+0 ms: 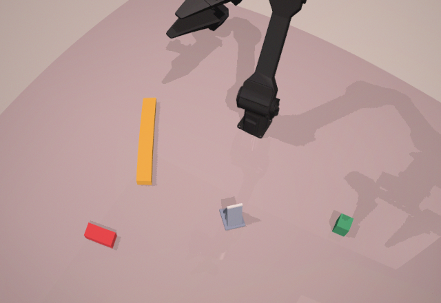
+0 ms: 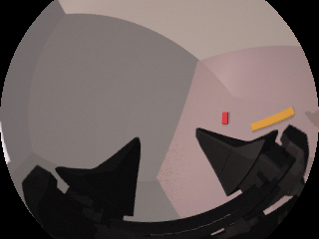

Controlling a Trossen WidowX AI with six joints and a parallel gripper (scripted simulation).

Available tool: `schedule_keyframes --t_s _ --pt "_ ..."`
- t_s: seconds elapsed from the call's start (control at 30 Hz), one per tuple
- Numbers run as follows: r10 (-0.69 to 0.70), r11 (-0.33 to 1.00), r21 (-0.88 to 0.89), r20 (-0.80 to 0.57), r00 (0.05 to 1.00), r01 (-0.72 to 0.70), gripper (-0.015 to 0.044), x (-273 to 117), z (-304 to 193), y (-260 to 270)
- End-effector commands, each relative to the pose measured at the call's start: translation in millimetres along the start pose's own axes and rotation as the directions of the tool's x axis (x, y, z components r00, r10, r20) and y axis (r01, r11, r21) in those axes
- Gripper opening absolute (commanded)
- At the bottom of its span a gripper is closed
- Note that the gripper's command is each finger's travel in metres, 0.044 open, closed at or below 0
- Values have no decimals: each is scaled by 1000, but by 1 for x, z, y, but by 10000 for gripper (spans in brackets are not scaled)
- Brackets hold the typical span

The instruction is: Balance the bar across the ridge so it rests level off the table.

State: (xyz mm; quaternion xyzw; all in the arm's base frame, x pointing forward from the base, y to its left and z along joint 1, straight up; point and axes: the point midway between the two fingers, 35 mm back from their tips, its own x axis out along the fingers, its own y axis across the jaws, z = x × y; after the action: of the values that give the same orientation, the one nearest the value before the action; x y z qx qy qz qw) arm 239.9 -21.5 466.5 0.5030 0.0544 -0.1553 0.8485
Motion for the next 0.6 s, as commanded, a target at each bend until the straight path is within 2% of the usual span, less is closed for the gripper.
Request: schedule_keyframes --t_s 0.0,0.27,0.57 --pt "-72 990 -123 -8 997 71 315 17 -4 -16" --pt "-204 917 -351 -4 979 190 315 43 -3 -48" --pt "-348 771 -571 -8 938 281 315 67 0 -88"
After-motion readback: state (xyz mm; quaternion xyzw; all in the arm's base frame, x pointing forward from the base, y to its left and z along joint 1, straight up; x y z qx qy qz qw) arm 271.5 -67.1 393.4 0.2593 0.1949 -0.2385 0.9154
